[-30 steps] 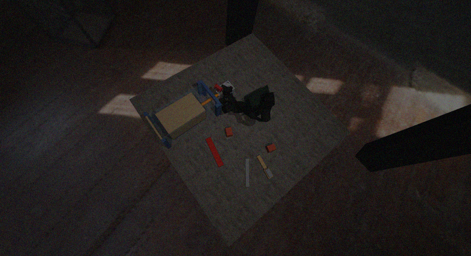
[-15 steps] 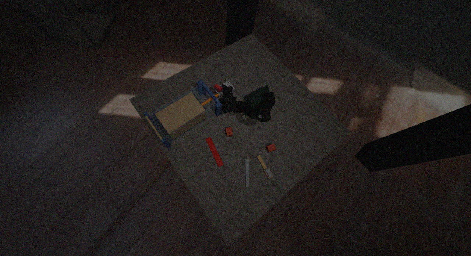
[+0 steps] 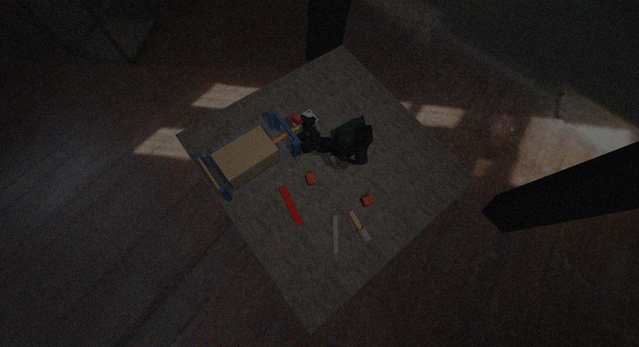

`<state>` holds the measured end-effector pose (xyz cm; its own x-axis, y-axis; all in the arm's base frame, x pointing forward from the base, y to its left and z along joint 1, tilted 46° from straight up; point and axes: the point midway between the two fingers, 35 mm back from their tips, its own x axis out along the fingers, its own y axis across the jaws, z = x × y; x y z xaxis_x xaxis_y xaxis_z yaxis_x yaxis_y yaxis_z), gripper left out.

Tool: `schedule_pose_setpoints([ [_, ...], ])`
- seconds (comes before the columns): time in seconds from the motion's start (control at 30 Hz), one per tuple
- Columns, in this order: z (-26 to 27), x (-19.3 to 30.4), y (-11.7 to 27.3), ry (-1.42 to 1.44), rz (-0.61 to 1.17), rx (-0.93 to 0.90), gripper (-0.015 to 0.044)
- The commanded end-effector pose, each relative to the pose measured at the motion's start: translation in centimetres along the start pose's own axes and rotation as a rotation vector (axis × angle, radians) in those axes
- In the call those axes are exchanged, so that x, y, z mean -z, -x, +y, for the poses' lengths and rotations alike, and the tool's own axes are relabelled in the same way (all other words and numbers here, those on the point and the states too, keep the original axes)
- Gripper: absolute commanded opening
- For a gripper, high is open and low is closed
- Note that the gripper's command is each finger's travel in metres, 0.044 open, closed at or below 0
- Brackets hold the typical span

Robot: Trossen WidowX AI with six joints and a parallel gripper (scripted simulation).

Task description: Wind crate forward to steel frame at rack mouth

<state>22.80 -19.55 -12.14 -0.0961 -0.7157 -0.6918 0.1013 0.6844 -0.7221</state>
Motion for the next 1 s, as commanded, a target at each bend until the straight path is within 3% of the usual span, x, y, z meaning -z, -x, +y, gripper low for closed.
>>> schedule_pose_setpoints([
  [0.0, -0.2, 0.0, 0.0, 0.002, 0.002, 0.007, 0.0240],
  [0.33, 0.0, -0.1, 0.2, 0.000, 0.000, -0.001, 0.0240],
  [0.67, -0.2, 0.0, 10.8, 0.001, 0.002, -0.005, 0.0240],
  [0.97, -0.2, 0.1, 11.0, 0.002, 0.002, -0.004, 0.0240],
])
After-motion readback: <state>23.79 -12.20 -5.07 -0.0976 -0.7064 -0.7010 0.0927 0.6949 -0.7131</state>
